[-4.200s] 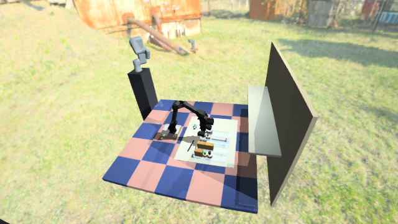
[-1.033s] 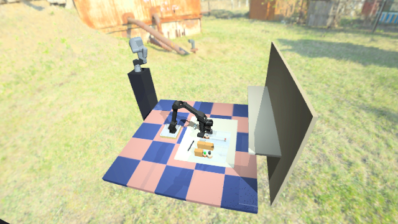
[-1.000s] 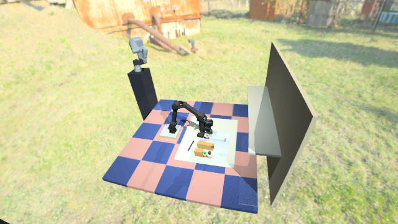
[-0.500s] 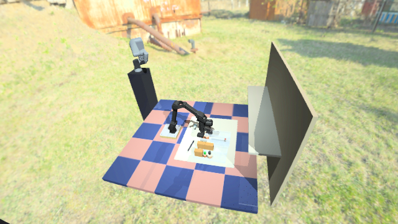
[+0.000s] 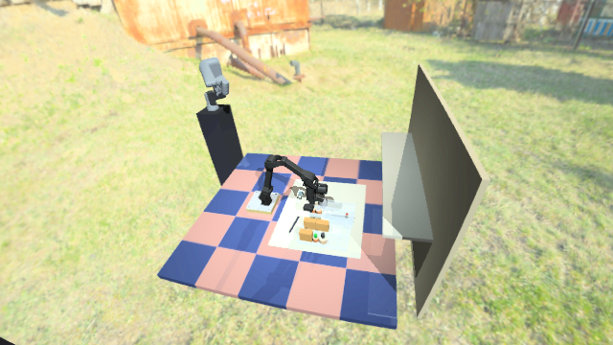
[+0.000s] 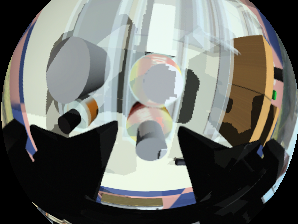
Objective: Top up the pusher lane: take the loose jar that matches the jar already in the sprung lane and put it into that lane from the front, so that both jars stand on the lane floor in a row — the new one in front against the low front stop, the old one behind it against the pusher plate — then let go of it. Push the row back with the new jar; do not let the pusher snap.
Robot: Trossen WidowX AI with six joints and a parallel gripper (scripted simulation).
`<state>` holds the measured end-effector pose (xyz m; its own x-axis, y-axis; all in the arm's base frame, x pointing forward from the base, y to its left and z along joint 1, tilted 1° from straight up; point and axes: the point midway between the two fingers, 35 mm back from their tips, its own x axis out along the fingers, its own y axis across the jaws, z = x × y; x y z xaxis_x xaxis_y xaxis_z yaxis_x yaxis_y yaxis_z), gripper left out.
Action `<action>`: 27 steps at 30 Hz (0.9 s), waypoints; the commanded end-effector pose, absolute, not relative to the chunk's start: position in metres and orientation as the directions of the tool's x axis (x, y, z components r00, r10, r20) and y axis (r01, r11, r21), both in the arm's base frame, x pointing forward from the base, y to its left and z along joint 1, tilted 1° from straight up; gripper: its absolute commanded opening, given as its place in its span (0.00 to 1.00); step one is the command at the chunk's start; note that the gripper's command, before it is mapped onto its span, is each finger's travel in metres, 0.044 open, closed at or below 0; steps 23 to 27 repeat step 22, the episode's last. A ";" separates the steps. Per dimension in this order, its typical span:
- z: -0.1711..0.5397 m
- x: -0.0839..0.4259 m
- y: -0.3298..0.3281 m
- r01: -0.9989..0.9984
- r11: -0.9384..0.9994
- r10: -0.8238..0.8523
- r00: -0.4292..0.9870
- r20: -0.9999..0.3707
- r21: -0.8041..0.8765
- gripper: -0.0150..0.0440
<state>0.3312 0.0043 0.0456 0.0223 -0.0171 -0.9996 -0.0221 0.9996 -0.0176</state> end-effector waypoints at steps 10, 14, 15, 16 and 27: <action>0.062 0.327 0.005 -0.017 1.000 -0.018 0.033 -0.999 -0.019 0.77; 0.063 0.315 0.004 -0.017 1.000 -0.018 0.032 -0.999 -0.019 0.77; 0.063 0.311 0.004 -0.017 1.000 -0.018 0.032 -0.999 -0.019 0.77; 0.063 0.308 0.004 -0.017 1.000 -0.018 0.032 -0.999 -0.019 0.77; 0.063 0.287 0.004 -0.017 1.000 -0.018 0.030 -0.999 -0.019 0.77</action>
